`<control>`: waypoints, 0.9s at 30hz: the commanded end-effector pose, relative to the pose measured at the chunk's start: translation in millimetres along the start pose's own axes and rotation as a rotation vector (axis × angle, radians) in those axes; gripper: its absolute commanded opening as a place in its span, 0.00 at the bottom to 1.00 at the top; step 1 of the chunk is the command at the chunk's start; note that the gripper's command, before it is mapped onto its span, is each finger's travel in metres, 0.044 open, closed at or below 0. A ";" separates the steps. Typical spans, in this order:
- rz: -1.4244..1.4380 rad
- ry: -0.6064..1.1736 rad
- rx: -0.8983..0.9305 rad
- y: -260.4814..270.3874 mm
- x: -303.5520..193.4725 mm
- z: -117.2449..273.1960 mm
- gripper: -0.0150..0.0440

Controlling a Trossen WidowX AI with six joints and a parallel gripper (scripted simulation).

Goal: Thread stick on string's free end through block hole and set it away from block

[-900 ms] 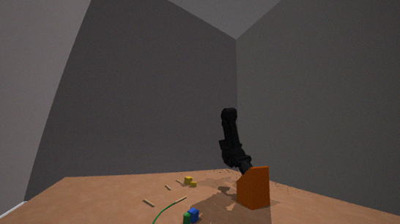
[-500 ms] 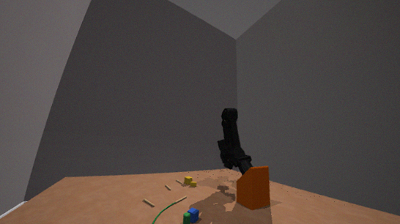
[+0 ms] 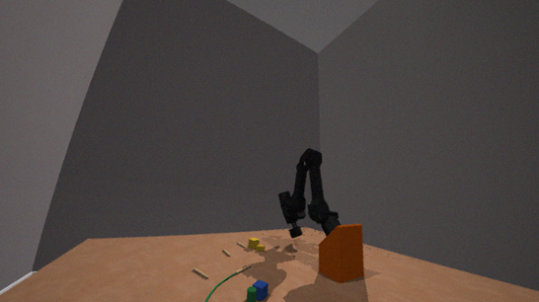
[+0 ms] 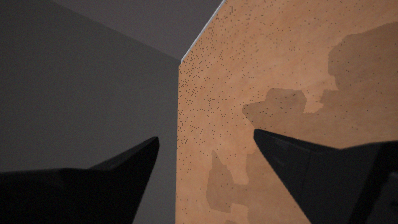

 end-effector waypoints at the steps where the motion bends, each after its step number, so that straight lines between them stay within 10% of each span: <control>1: 0.367 0.244 -0.027 2.4 -65.0 14.5 1.00; 27: 1.507 1.090 0.571 -8.0 -234.5 222.4 1.00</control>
Point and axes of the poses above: the point midway between the two fingers, 35 mm back from their tips, its own z axis back along the fingers, its own y axis across the jaws, x = y × z, the point moved 2 cm from there along z, back along the fingers, and after that the axes turned 6 degrees about z, right-handed, at the moved point
